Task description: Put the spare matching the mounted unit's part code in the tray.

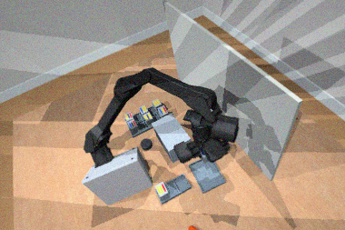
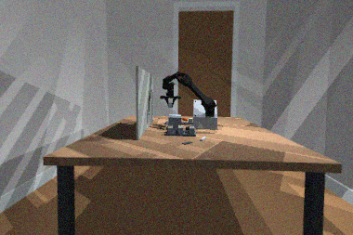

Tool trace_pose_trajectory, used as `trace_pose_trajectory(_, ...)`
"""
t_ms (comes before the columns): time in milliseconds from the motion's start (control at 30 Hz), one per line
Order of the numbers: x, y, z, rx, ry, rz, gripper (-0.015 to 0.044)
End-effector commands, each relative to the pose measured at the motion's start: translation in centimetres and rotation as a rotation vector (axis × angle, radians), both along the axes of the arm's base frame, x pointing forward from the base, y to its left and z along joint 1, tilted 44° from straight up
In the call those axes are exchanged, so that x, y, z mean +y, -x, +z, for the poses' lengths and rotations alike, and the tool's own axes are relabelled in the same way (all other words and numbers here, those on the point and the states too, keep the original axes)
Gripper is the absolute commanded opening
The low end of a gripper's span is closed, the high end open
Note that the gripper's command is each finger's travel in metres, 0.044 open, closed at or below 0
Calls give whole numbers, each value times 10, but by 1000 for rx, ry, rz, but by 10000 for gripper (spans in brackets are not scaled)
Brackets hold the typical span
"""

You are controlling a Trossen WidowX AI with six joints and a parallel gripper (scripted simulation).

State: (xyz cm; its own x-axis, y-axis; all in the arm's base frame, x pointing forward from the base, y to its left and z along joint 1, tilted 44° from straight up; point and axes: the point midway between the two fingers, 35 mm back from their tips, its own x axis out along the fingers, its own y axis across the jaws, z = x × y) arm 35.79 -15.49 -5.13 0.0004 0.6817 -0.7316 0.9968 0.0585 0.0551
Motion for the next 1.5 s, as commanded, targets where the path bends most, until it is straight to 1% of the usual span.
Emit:
trace_pose_trajectory(0, 3, -1, -3, 1, -4, -6, 0)
trace_pose_trajectory(1467, 32, -6, -37, 0, -2, -6, 0)
